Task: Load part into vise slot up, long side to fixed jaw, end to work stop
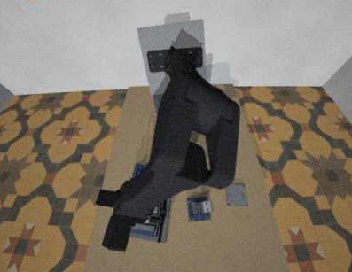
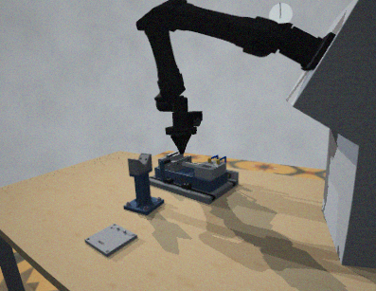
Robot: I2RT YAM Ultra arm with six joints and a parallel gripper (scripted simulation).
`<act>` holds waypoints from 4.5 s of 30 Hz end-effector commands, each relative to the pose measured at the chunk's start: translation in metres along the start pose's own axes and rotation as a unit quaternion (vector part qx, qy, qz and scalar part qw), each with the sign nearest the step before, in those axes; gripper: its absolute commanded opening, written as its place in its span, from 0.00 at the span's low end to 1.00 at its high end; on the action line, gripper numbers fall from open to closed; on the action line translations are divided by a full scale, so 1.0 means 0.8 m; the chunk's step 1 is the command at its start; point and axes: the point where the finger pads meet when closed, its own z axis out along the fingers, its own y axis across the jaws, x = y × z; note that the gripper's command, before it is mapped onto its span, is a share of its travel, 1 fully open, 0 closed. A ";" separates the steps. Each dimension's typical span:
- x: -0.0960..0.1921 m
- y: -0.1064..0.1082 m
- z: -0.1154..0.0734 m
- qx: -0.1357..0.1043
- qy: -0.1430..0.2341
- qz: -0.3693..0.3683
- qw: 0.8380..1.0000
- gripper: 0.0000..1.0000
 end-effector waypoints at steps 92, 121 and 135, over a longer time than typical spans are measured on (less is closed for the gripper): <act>-0.014 0.020 -0.003 -0.008 -0.015 0.004 1.000 0.00; -0.015 0.022 -0.003 -0.014 -0.015 -0.002 1.000 0.00; -0.015 0.022 -0.003 -0.014 -0.015 -0.002 1.000 0.00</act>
